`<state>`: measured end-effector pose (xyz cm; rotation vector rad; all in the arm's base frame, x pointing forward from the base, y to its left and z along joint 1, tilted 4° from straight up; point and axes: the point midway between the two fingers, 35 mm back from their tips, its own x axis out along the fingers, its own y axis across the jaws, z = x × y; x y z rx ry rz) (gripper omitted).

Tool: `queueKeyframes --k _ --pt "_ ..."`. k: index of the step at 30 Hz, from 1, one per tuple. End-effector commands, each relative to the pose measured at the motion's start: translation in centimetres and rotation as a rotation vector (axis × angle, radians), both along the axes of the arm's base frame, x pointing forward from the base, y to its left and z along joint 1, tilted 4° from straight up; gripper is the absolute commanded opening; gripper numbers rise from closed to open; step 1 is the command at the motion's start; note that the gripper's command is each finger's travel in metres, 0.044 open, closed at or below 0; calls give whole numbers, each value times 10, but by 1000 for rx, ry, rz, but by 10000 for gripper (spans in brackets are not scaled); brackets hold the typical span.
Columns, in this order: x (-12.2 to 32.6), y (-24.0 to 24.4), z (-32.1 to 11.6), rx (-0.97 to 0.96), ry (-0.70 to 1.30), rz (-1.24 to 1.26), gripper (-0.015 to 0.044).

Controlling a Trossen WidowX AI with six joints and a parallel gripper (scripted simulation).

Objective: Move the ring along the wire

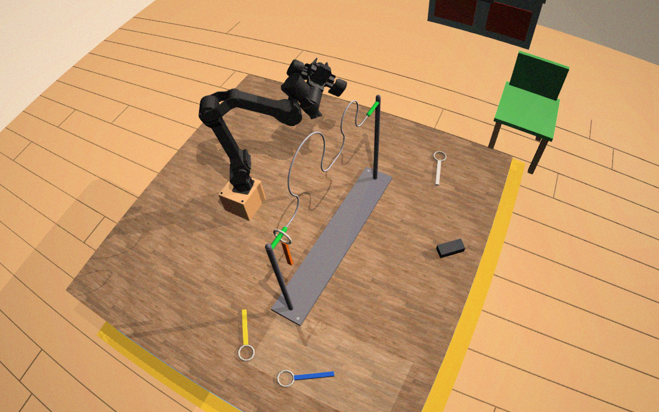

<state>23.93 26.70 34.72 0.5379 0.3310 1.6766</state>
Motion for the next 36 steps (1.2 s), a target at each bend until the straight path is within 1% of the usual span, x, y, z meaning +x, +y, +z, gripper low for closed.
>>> queueKeyframes --k 1,10,18,21,24,27,36 --pt "35 -26 -20 -9 -38 -135 160" --pt "96 -104 -62 -49 -115 -424 160" --pt "128 -186 -98 -105 -176 -677 160" --pt "134 -218 -112 -131 -197 -770 160" --pt "136 -250 -113 -157 -248 -863 160" --pt "136 -283 -125 -187 -265 -953 160" --pt "118 -376 -162 -289 -291 -1215 160"
